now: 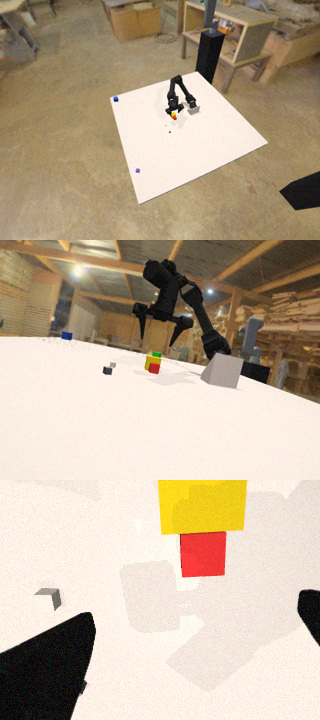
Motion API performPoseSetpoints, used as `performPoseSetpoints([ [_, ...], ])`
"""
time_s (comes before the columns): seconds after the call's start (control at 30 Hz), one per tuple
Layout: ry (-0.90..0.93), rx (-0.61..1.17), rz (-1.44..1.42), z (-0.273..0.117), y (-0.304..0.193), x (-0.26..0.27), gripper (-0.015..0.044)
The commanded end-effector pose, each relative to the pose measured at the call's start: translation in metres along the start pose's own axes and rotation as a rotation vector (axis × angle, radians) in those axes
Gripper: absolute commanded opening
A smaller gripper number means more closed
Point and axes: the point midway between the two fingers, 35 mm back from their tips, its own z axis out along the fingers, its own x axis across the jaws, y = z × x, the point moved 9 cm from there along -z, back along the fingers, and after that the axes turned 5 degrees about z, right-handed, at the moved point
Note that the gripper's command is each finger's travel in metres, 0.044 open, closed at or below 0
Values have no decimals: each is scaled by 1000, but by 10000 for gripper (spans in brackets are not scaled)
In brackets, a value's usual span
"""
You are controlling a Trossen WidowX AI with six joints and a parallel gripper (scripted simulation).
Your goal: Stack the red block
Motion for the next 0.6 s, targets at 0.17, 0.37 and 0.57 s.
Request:
performPoseSetpoints([
  [0.17,-41,-26,46,3,2,-5,440],
  [0.37,-40,-25,46,25,3,-6,440],
  [0.57,-40,-27,47,49,5,-9,440],
])
